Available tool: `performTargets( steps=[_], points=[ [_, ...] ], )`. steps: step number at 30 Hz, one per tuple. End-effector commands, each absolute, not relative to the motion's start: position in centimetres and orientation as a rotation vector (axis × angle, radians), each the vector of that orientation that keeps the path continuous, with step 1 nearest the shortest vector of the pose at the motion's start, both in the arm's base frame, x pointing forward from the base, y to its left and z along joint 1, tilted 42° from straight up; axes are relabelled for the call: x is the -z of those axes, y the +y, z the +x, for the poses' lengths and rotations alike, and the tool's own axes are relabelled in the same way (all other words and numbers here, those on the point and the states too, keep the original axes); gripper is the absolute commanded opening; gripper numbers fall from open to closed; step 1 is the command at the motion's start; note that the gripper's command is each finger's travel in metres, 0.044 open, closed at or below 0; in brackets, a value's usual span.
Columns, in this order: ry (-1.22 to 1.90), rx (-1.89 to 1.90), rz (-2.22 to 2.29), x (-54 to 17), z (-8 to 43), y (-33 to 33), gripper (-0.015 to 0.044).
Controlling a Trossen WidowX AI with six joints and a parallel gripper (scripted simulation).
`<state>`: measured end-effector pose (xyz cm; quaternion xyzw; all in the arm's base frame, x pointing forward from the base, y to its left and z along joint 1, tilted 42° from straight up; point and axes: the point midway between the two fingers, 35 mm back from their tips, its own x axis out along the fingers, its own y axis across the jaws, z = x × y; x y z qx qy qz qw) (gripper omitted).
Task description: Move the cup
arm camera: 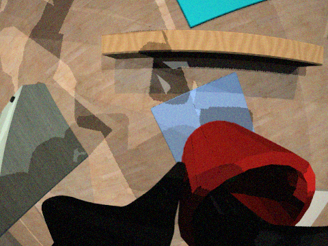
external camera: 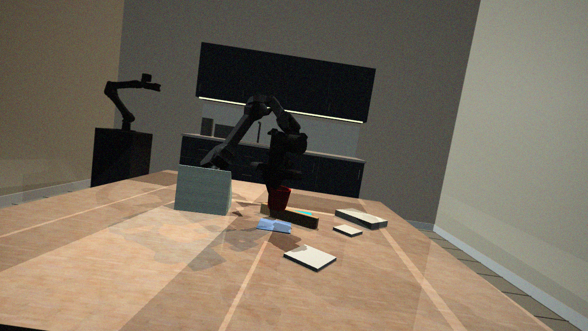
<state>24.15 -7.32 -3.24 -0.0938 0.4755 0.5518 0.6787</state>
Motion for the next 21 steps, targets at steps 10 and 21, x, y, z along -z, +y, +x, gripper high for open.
performTargets(
  steps=[10,21],
  points=[
    [1.068,-1.240,-0.212,2.94,24.18,-7.53,0.0000],
    [1.068,-1.240,-0.212,2.86,24.24,-7.45,0.0000]
  ],
)
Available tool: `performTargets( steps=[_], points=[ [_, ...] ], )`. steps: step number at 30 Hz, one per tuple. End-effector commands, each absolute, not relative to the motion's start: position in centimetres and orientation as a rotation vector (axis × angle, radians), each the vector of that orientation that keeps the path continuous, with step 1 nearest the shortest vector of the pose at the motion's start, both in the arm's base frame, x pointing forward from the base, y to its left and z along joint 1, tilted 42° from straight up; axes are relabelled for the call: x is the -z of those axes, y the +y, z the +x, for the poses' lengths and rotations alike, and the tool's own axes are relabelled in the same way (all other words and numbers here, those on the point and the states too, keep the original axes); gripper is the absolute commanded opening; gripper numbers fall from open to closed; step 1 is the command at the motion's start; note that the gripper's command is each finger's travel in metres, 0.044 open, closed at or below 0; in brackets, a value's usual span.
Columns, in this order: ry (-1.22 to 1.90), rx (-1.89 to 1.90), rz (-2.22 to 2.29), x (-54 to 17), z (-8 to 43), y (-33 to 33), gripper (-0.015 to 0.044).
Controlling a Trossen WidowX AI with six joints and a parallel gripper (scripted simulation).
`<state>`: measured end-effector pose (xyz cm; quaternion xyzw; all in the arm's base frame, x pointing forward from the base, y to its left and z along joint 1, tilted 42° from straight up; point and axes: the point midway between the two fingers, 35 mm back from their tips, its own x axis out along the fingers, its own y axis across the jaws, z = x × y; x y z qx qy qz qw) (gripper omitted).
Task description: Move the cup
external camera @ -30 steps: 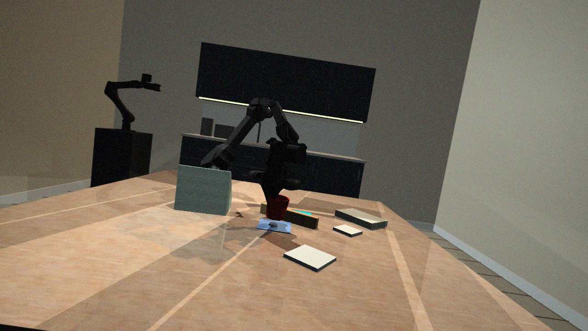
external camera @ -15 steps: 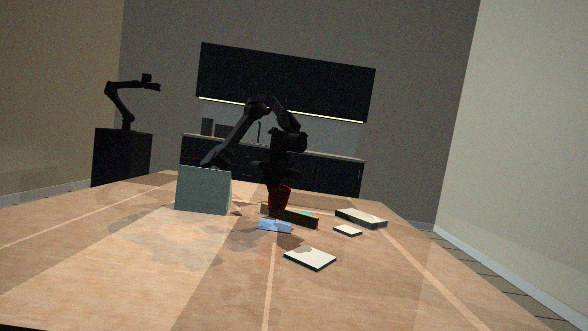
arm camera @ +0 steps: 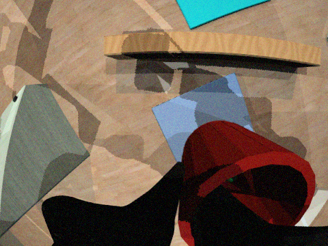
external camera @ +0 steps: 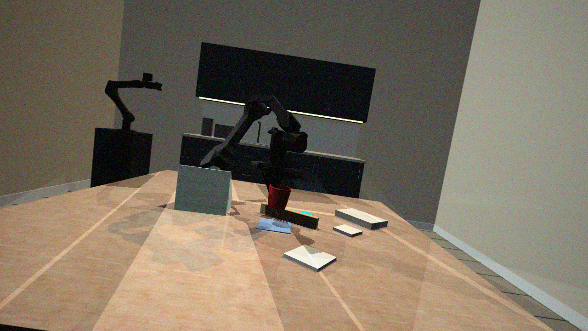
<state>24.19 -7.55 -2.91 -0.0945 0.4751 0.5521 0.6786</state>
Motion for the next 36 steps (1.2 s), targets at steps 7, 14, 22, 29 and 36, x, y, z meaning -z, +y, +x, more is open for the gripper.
performTargets(
  steps=[7,14,22,29,36],
  points=[
    [1.067,-1.241,-0.214,2.0,24.9,-6.5,0.0000],
    [1.067,-1.242,-0.216,0.8,25.8,-5.1,0.0000],
    [1.066,-1.243,-0.216,-0.5,26.7,-3.7,0.0000],
    [1.065,-1.244,-0.215,-1.6,27.5,-2.4,0.0000],
    [1.064,-1.244,-0.215,-2.7,28.2,-1.1,0.0000]
  ],
)
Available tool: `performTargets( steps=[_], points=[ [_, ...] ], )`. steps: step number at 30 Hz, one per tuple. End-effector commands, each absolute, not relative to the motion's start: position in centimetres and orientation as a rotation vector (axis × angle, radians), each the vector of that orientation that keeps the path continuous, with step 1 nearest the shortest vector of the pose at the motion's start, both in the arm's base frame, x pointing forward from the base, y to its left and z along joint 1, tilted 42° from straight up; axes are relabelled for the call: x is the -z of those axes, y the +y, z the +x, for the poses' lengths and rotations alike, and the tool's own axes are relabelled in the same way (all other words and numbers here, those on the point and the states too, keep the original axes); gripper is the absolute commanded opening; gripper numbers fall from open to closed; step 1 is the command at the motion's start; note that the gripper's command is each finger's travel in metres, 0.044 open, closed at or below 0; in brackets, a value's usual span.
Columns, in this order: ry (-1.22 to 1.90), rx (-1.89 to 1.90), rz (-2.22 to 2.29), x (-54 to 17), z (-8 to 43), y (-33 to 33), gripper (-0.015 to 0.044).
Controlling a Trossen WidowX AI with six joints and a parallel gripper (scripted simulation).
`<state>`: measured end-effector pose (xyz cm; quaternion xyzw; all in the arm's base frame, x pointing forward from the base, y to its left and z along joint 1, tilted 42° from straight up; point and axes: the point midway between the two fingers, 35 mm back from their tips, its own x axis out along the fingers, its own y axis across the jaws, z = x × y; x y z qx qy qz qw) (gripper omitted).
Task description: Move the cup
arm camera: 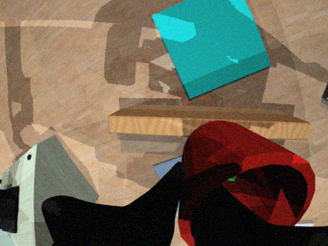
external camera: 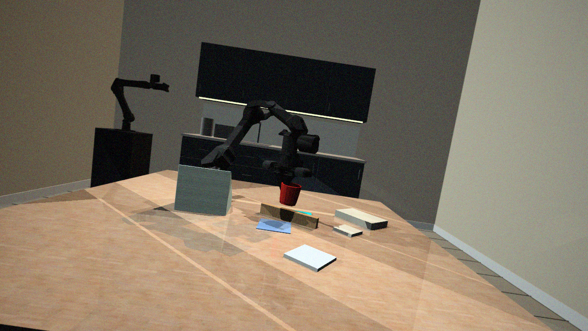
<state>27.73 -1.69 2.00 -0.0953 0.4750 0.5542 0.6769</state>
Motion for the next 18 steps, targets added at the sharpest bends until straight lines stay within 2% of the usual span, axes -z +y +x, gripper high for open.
performTargets(
  steps=[1,18],
  points=[
    [1.064,-1.244,-0.215,-2.8,28.3,-0.9,0.0000],
    [1.062,-1.245,-0.214,-5.7,30.3,2.4,0.0000]
  ],
)
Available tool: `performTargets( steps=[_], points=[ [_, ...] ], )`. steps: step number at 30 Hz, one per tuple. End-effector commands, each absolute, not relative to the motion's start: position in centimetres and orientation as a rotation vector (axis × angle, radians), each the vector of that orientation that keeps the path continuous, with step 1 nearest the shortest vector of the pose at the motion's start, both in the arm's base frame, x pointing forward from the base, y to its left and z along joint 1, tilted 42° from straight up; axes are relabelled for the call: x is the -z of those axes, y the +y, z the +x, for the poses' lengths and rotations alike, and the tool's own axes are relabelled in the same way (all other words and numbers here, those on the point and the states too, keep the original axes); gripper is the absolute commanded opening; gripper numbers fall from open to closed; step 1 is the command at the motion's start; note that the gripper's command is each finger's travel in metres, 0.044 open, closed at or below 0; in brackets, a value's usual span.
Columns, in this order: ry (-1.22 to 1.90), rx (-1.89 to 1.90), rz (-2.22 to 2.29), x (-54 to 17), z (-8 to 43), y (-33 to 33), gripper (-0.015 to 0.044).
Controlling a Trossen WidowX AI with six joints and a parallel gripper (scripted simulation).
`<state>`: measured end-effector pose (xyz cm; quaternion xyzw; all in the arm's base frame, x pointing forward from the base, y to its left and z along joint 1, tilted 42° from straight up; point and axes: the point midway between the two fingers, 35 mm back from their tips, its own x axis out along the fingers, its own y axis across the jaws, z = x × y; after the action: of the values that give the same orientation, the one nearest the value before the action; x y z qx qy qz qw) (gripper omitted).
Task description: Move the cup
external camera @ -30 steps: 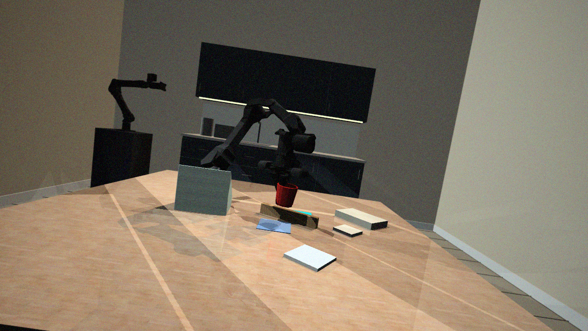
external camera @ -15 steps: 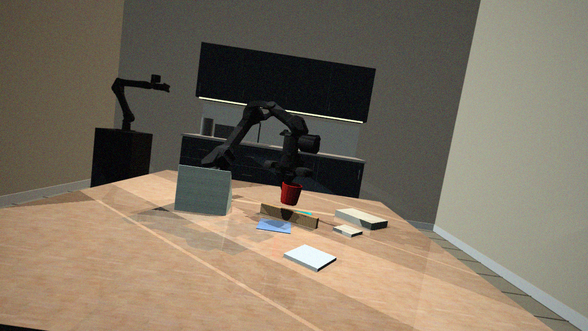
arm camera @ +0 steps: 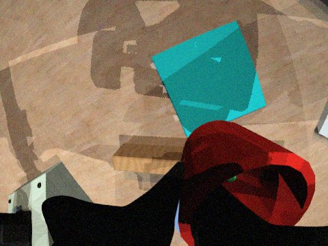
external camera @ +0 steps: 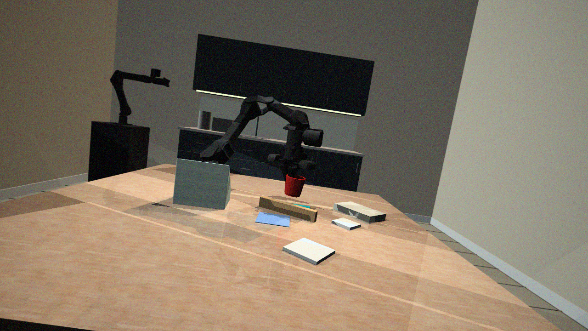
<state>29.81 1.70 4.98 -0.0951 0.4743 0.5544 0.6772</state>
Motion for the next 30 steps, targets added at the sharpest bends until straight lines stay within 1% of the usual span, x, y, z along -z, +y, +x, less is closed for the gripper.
performTargets(
  steps=[1,17,30],
  points=[
    [1.062,-1.245,-0.214,-5.9,30.4,2.6,0.0000],
    [1.059,-1.247,-0.212,-8.8,32.2,5.6,0.0000],
    [1.059,-1.247,-0.212,-7.7,32.1,6.5,0.0000]
  ],
)
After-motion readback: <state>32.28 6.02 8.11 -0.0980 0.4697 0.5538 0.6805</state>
